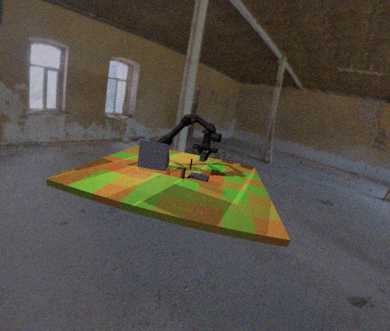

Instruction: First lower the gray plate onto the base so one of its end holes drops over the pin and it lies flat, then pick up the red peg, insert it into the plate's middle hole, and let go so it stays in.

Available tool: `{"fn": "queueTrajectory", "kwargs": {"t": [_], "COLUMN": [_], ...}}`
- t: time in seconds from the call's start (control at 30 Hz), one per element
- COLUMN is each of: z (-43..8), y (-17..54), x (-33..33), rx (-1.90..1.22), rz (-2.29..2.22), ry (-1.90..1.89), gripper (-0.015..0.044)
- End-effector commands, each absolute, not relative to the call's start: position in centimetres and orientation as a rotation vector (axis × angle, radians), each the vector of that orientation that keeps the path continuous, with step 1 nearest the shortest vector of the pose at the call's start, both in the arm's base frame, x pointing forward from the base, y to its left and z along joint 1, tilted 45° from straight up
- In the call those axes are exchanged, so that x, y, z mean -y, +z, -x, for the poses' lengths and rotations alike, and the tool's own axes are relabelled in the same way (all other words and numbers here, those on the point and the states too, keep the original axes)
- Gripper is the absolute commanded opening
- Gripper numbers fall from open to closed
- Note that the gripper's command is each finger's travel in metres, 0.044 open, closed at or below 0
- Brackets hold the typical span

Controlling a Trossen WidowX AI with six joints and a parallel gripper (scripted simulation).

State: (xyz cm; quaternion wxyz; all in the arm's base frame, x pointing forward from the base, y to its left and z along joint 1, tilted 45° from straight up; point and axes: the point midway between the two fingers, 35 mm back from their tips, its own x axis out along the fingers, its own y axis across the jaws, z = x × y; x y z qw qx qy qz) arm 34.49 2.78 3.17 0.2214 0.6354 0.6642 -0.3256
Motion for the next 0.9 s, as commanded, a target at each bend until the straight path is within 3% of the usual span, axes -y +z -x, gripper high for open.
{"fn": "queueTrajectory", "kwargs": {"t": [0.0, 0.87], "z": [-34.3, -32.7], "y": [1.5, -6.4], "x": [-2.3, -0.2], "rx": [-1.829, -1.772], "rz": [-1.779, -1.922], "ry": [-0.959, -1.228], "gripper": [0.0, 0.0]}}
